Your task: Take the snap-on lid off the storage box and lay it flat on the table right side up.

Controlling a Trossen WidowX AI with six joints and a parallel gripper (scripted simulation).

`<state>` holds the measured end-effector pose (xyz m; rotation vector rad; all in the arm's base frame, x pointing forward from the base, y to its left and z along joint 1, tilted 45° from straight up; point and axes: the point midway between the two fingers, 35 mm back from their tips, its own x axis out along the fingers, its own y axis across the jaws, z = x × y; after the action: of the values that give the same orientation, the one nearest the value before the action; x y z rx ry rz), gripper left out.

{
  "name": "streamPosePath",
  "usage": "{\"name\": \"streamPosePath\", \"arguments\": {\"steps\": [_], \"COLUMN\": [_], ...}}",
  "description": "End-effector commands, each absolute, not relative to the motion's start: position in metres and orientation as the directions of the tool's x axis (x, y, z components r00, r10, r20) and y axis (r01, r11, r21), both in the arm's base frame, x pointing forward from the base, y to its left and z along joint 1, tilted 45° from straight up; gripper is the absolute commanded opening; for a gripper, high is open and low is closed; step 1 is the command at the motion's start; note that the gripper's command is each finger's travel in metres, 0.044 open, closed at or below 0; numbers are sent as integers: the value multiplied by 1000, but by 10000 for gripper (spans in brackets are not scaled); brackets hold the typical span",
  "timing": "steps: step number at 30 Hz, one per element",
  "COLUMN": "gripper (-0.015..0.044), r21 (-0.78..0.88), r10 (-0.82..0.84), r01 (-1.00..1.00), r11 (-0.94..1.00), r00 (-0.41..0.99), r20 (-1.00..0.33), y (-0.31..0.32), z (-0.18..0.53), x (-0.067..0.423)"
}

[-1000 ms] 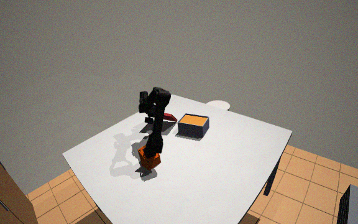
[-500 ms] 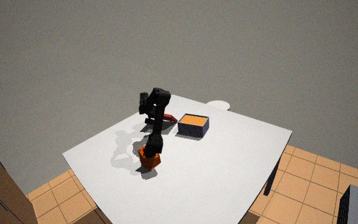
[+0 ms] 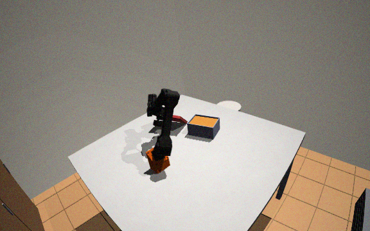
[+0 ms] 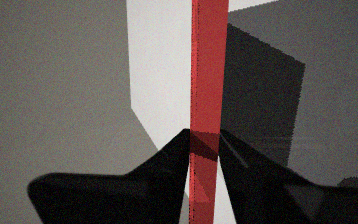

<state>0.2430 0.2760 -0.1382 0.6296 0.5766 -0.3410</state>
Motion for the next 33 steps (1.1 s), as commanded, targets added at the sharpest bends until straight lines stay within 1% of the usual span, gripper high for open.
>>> {"name": "streamPosePath", "arguments": {"steps": [1, 33], "gripper": [0, 0], "r21": [438, 438], "r10": [-147, -148], "r01": [482, 481], "r11": [759, 759], "r00": [782, 783], "r20": [-605, -605], "y": [265, 247], "z": [-145, -163], "x": [246, 249]}}
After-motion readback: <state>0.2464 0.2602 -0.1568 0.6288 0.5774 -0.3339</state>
